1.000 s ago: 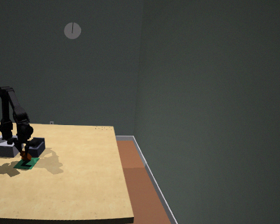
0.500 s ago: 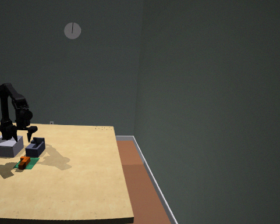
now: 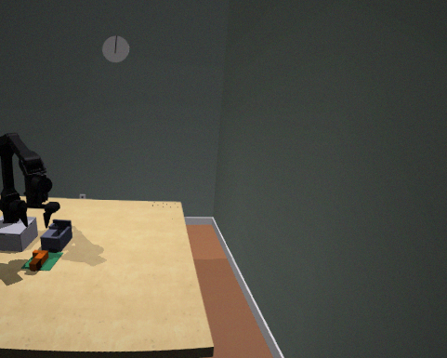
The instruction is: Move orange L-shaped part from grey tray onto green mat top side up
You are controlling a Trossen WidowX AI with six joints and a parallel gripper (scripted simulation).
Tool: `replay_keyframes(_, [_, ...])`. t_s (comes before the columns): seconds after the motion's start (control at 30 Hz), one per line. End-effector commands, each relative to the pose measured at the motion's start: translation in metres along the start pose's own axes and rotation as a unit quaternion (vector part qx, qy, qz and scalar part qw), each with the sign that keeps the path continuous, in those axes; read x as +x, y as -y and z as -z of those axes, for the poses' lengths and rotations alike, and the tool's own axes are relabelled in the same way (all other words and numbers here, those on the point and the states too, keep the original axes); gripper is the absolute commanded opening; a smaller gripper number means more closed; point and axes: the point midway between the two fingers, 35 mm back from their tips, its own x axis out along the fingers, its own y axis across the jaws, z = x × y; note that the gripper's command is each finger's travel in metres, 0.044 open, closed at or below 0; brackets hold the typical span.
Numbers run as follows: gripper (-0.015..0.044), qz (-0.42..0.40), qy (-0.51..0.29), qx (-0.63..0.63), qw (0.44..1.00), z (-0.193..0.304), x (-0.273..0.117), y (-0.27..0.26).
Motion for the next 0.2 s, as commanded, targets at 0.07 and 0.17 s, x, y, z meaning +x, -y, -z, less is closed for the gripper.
replay_keyframes(0.07, [0.04, 0.001, -0.001, 0.0, 1.0, 0.0005, -0.0002, 0.0005])
replay_keyframes(0.17, [0.04, 0.001, -0.001, 0.0, 1.0, 0.0005, -0.0002, 0.0005])
